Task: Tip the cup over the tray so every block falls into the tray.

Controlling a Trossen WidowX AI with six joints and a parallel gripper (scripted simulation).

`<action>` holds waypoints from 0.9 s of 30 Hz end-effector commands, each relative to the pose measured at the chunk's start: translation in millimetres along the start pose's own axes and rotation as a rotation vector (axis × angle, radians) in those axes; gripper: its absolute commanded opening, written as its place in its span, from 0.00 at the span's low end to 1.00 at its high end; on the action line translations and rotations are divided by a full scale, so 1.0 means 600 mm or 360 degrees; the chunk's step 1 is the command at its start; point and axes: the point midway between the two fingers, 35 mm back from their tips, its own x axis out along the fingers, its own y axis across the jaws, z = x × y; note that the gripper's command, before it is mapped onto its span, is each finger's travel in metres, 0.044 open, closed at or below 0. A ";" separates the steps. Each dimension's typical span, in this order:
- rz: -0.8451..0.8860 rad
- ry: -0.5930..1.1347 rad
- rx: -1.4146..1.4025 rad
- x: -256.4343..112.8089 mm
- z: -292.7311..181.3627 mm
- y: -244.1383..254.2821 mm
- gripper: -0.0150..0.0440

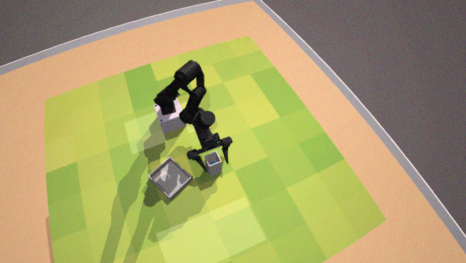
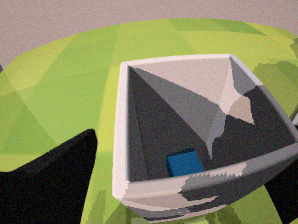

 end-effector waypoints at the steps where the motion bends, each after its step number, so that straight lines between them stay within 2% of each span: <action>1: 0.0006 0.0002 -0.0011 0.014 0.000 0.003 1.00; 3: 0.0006 0.0002 -0.0011 0.015 0.000 0.004 1.00; 7: 0.0006 0.0002 -0.0011 0.015 0.000 0.004 0.82; 18: 0.0006 0.0002 -0.0011 0.015 0.000 0.004 0.82; 27: 0.0006 0.0002 -0.0011 0.015 0.000 0.004 0.72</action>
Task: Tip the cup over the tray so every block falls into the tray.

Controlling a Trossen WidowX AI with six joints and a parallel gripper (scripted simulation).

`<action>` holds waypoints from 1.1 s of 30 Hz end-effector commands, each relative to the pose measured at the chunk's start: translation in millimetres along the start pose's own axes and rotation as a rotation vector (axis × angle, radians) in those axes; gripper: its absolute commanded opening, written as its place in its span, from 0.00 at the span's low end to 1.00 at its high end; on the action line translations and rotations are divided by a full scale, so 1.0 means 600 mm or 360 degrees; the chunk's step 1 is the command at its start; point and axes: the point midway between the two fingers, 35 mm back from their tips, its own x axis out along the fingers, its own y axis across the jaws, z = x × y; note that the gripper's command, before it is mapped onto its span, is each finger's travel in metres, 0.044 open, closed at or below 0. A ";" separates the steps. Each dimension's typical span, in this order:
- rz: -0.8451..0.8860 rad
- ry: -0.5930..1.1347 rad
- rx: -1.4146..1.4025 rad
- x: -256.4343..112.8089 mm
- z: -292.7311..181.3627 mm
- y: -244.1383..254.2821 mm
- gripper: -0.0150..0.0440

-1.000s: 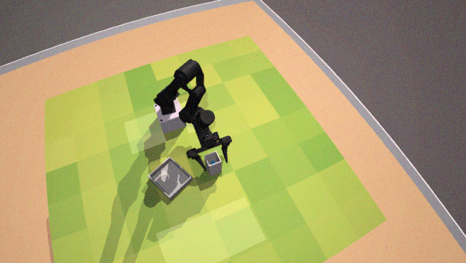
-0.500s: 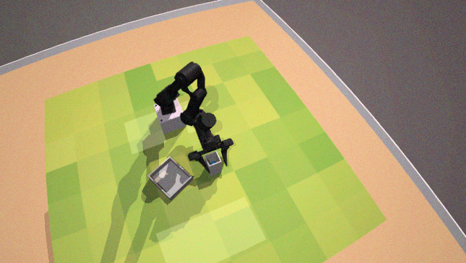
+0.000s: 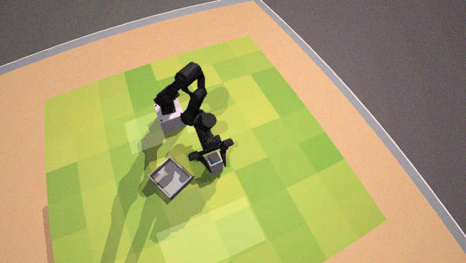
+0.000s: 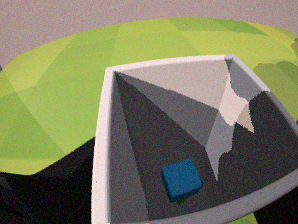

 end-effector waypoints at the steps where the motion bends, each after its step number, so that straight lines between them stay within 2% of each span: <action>1: 0.0006 0.0005 -0.0011 0.001 -0.001 0.001 0.71; 8: 0.0006 0.0005 -0.0011 0.001 -0.001 0.001 0.63; 17: 0.0006 0.0005 -0.0011 -0.008 0.019 0.001 0.25; 33: 0.0007 0.0003 -0.0010 -0.026 0.065 0.002 0.25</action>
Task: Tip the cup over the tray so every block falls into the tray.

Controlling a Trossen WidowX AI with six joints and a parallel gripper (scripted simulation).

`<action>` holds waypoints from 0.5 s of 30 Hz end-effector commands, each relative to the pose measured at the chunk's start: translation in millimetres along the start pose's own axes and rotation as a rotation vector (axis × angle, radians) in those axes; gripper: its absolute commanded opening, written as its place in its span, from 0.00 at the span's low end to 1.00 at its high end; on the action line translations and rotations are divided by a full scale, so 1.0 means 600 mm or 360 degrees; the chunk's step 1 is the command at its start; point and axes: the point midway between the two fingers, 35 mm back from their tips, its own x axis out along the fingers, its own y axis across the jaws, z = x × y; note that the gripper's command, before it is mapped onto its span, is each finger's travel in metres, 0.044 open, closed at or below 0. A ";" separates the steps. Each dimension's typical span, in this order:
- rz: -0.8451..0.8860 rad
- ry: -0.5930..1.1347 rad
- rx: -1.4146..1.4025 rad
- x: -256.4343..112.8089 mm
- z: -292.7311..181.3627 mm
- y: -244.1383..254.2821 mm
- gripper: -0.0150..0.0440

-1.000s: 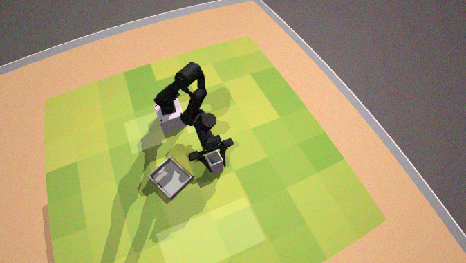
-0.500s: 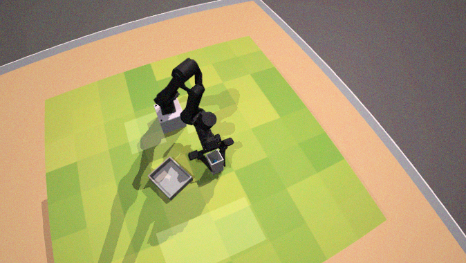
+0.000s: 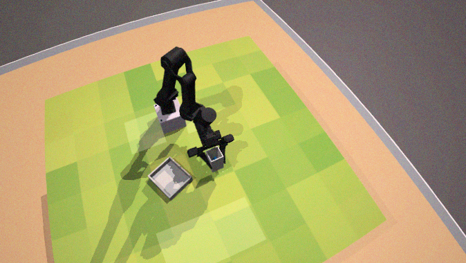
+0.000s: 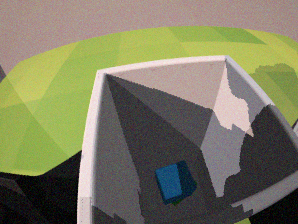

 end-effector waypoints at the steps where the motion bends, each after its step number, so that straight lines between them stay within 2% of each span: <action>1: 0.0006 -0.0001 -0.0009 -0.007 0.013 0.001 0.25; 15: -0.0007 0.0001 -0.0003 -0.012 0.032 -0.008 0.25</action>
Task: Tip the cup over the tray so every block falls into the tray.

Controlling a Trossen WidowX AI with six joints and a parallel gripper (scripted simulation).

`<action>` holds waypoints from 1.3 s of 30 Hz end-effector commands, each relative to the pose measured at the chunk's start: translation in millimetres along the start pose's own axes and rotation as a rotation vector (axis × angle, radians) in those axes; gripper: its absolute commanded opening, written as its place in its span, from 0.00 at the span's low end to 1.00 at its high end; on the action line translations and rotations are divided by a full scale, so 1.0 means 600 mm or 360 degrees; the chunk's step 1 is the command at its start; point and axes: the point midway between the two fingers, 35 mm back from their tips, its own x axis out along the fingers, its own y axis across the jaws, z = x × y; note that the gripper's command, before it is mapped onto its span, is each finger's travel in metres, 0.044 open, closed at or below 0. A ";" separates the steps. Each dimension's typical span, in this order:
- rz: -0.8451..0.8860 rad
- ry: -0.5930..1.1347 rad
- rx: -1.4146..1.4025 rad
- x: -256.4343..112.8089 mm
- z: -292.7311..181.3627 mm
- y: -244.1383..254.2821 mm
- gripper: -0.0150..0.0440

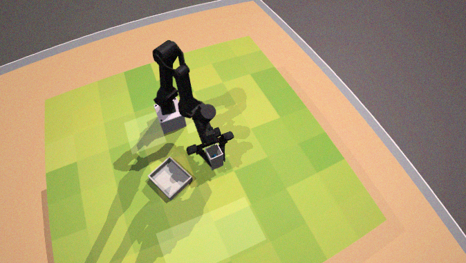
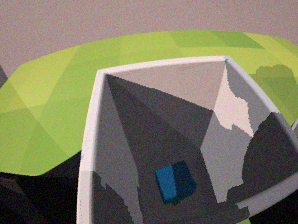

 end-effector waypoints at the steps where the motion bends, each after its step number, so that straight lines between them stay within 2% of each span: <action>1: -0.0016 -0.0001 0.0001 0.003 0.006 -0.013 0.25; 20: -0.0179 0.0011 0.0071 0.023 0.024 -0.132 0.25; 39: -0.0341 0.0004 0.0135 0.014 0.033 -0.254 0.25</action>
